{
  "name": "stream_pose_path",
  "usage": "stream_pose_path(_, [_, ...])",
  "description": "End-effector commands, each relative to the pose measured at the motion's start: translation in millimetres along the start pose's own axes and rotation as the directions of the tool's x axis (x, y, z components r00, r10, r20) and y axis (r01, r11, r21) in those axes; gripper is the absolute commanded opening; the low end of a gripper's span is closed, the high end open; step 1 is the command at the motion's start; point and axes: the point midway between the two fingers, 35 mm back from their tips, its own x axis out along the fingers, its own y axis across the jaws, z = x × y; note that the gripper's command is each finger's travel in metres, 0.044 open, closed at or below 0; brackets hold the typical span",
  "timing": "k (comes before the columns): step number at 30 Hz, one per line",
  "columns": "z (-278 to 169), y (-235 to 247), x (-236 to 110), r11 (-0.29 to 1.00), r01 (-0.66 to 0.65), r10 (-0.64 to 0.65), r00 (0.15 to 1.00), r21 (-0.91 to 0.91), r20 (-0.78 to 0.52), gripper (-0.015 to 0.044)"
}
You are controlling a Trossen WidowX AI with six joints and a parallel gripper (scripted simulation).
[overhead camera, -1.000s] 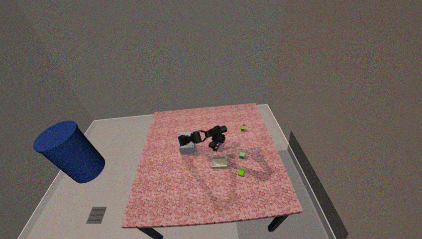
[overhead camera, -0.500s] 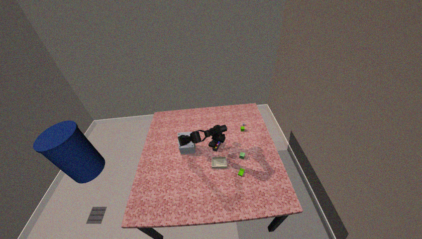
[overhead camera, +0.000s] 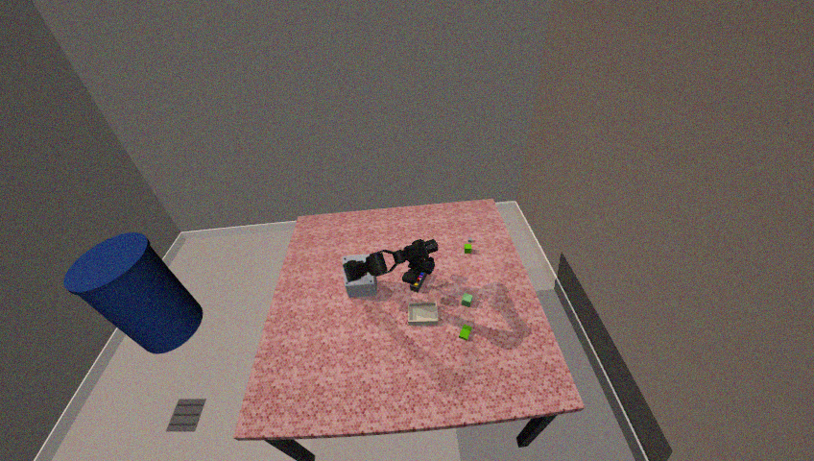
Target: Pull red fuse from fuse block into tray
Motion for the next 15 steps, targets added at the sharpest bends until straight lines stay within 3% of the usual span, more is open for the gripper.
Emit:
stream_pose_path(1, [-0.1, 0.3, -2.5, 1.0, -0.003, 0.003, 1.0, 0.006, -0.003, 0.0])
stream_pose_path(15, [-0.3, 0.1, -9.5, 1.0, -0.003, 0.003, 1.0, 0.005, -0.002, 0.0])
